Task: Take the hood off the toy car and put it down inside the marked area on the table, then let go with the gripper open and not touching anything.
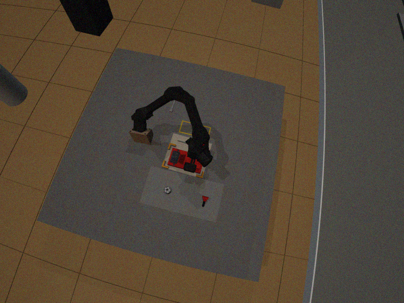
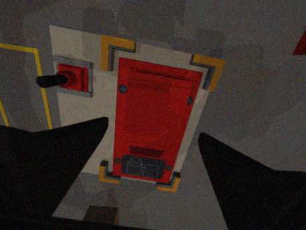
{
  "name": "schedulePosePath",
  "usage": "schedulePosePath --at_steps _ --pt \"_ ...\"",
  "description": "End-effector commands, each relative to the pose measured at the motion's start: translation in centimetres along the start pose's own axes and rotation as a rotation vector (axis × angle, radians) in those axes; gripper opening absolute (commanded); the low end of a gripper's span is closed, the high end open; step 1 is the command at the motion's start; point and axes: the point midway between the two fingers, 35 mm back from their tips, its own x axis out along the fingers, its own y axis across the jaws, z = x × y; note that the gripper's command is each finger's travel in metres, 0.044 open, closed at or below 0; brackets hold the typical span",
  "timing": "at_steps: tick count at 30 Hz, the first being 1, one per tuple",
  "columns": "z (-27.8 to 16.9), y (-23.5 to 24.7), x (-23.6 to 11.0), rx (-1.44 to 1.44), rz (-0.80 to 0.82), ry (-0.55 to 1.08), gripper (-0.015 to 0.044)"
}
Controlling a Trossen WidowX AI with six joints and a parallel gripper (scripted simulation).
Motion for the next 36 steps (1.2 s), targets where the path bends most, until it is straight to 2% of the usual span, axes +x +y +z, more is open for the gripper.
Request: schedulePosePath --at_steps 1,36 --pt "-0.1 0.0 0.3 0.006 0.005 -0.001 0.044" --pt "-0.1 0.1 2.6 0.006 0.006 -0.001 0.044"
